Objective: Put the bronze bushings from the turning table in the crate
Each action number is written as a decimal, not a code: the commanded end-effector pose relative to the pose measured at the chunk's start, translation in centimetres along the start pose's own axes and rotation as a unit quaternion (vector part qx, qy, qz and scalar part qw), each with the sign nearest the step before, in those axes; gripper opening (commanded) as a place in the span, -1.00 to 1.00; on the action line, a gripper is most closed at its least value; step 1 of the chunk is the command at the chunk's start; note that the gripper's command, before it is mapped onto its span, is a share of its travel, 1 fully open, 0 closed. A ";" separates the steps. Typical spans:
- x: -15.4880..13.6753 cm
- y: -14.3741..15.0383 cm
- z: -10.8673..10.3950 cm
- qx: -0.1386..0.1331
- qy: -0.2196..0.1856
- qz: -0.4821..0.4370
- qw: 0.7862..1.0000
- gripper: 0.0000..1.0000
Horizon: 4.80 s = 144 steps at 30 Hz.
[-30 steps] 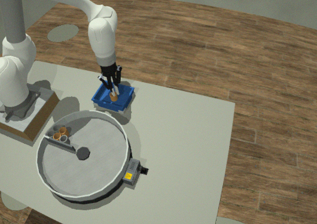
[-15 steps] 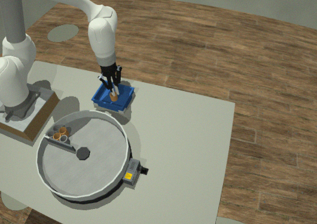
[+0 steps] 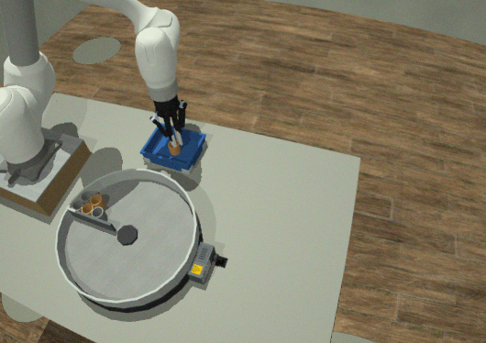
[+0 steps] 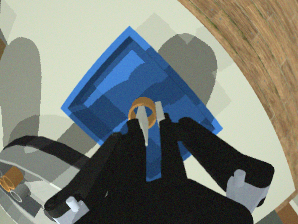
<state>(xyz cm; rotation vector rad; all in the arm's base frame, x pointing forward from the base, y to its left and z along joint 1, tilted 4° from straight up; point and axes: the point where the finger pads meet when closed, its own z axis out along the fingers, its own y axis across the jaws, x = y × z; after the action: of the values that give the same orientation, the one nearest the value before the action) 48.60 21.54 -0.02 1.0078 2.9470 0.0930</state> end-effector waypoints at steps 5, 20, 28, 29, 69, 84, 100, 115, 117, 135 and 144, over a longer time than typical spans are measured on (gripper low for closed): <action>0.2 0.0 -0.9 -0.001 0.001 0.002 1.000 -0.79; 0.2 0.0 -6.6 -0.001 0.001 0.002 1.000 -0.79; 0.2 0.0 -9.0 -0.001 0.001 0.002 1.000 -0.79; 0.2 0.0 -9.1 -0.001 0.001 0.002 1.000 -0.79; 0.2 0.0 -9.2 -0.001 0.001 0.002 1.000 -0.79; 0.2 0.0 -9.2 -0.001 0.001 0.002 1.000 -0.79; 0.2 0.0 -9.2 -0.001 0.001 0.002 1.000 -0.79; 0.2 0.0 -9.7 -0.001 0.001 0.002 1.000 -0.79; 0.2 0.0 -9.7 -0.001 0.001 0.002 1.000 -0.79; 0.2 0.0 -9.7 -0.001 0.001 0.002 1.000 -0.79; 0.2 0.0 -9.7 -0.001 0.001 0.002 1.000 -0.79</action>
<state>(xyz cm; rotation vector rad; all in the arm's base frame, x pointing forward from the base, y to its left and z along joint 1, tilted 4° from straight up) 47.94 21.33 9.36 1.0117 2.9496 0.1018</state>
